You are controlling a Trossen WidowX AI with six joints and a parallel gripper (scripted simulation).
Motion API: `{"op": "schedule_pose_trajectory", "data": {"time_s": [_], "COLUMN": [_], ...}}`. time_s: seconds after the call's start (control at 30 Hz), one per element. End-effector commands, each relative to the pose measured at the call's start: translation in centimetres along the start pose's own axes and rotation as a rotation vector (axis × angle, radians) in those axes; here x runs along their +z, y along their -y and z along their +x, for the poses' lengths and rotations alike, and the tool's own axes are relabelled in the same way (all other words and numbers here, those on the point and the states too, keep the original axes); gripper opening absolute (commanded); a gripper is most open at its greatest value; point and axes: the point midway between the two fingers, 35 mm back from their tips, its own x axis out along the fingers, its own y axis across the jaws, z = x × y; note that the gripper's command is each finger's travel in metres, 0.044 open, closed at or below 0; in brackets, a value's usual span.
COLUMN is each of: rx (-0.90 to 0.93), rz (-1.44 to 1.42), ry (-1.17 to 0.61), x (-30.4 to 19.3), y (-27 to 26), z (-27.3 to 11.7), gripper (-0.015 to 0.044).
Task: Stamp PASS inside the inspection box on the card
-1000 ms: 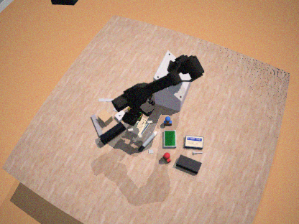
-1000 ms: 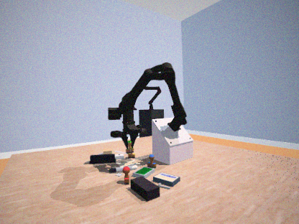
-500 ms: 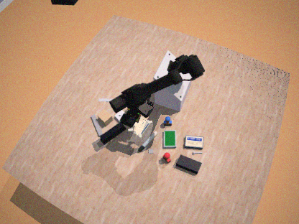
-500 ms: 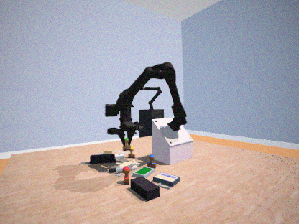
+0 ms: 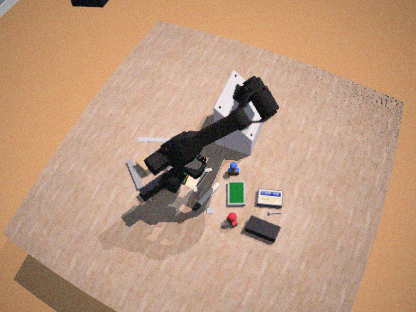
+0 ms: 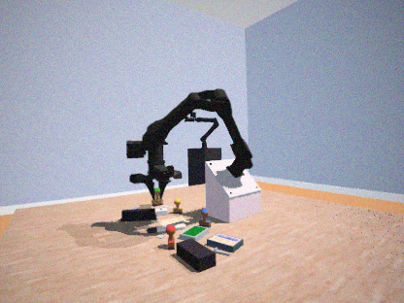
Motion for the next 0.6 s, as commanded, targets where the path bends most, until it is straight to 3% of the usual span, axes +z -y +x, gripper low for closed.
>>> {"op": "schedule_pose_trajectory", "data": {"time_s": [0.0,0.57], "rx": [0.001,0.000], "rz": [0.005,0.002], "ry": [0.006,0.008], "x": [0.3,1.2], "y": [1.5,5.0], "z": [0.1,0.9], "gripper": [0.0000,0.0000]}}
